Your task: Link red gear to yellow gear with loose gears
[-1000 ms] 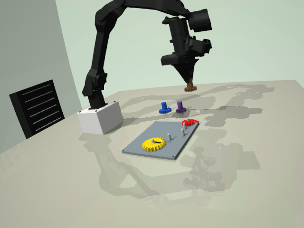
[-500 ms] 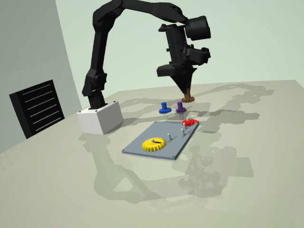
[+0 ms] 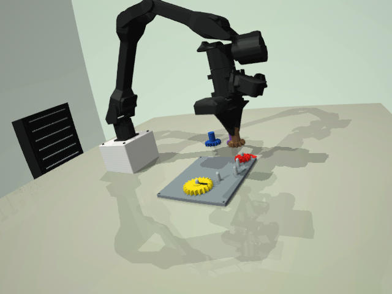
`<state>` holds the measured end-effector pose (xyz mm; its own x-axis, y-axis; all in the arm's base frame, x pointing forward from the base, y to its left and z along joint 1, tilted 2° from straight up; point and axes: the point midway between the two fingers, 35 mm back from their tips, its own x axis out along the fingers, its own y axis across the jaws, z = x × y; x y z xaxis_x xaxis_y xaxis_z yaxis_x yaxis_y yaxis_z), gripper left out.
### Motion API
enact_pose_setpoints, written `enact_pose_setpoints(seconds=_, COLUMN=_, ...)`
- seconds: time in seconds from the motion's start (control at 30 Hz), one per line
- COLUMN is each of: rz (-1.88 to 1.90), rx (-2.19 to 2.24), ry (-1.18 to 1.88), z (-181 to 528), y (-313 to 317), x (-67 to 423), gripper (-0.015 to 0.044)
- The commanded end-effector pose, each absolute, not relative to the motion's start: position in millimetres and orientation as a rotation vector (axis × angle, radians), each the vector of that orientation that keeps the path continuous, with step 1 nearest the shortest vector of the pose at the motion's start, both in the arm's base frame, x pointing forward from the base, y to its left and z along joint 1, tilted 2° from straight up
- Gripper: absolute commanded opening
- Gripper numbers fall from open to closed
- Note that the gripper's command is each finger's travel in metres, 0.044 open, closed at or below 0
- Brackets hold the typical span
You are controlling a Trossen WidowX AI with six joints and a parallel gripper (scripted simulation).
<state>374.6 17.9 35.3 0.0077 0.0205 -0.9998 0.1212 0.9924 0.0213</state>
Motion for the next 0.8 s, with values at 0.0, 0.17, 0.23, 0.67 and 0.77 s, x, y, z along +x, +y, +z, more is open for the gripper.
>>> enact_pose_setpoints(seconds=0.0, rz=-0.078, rx=0.108, ry=1.561, z=30.7, y=11.9, x=373.0, gripper=0.0000)
enact_pose_setpoints(seconds=0.17, rz=-0.078, rx=0.108, ry=1.561, z=33.5, y=11.9, x=372.7, gripper=0.0000)
enact_pose_setpoints(seconds=0.23, rz=-0.078, rx=0.108, ry=1.561, z=33.8, y=11.9, x=372.7, gripper=0.0000)
enact_pose_setpoints(seconds=0.67, rz=-0.078, rx=0.108, ry=1.561, z=33.8, y=11.9, x=372.7, gripper=0.0000)
enact_pose_setpoints(seconds=0.77, rz=-0.071, rx=0.101, ry=1.561, z=33.0, y=12.0, x=372.9, gripper=0.0000)
